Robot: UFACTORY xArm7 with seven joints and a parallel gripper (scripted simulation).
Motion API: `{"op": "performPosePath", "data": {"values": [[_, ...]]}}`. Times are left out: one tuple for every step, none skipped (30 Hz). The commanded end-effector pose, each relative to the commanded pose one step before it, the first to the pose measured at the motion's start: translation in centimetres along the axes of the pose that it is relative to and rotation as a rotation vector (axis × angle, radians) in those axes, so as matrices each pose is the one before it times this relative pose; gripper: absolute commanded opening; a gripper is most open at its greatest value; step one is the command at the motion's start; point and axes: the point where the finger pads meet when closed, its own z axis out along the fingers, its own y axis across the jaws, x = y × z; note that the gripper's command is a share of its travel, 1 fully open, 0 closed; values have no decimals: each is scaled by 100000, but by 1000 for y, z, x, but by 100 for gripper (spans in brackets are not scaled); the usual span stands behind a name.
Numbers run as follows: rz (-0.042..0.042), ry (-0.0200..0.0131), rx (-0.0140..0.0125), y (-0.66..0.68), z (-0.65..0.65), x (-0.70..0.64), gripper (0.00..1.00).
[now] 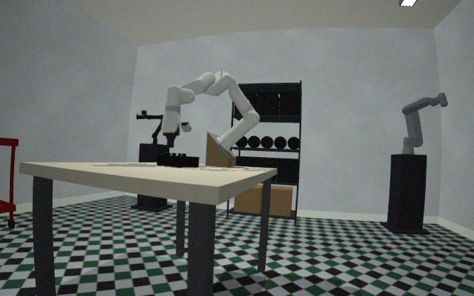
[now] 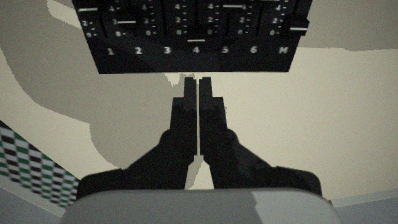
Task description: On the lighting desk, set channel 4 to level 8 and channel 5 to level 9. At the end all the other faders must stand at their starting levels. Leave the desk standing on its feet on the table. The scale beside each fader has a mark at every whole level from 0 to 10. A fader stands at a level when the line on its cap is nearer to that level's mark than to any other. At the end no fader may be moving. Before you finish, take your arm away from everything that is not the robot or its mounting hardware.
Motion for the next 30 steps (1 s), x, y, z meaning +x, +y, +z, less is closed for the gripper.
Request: {"op": "performPosePath", "data": {"values": [[31,-489,136,-45,-230,-153,0],[0,0,0,0,2,0,0],[0,0,0,0,4,0,0],[0,0,0,0,6,0,0],[0,0,0,0,8,0,0],[0,0,0,0,11,0,0],[0,0,0,0,14,0,0],[0,0,0,0,18,0,0],[0,0,0,0,21,0,0],[0,0,0,0,25,0,0],[0,0,0,0,29,0,0],[0,0,0,0,0,0,0],[0,0,0,0,0,0,0],[0,0,0,0,32,0,0],[0,1,0,0,36,0,0],[0,1,0,0,40,0,0],[0,1,0,0,44,0,0],[0,1,0,0,47,0,0],[0,1,0,0,51,0,0],[0,1,0,0,54,0,0],[0,1,0,0,57,-1,0],[0,0,0,0,60,-1,0],[0,0,0,0,63,-1,0],[0,0,0,0,65,-1,0],[0,0,0,0,67,-1,0],[0,0,0,0,69,-1,0],[0,0,0,0,71,-1,0],[0,0,0,0,72,-1,0],[0,0,0,0,0,0,0],[0,0,0,0,0,0,0]]}}
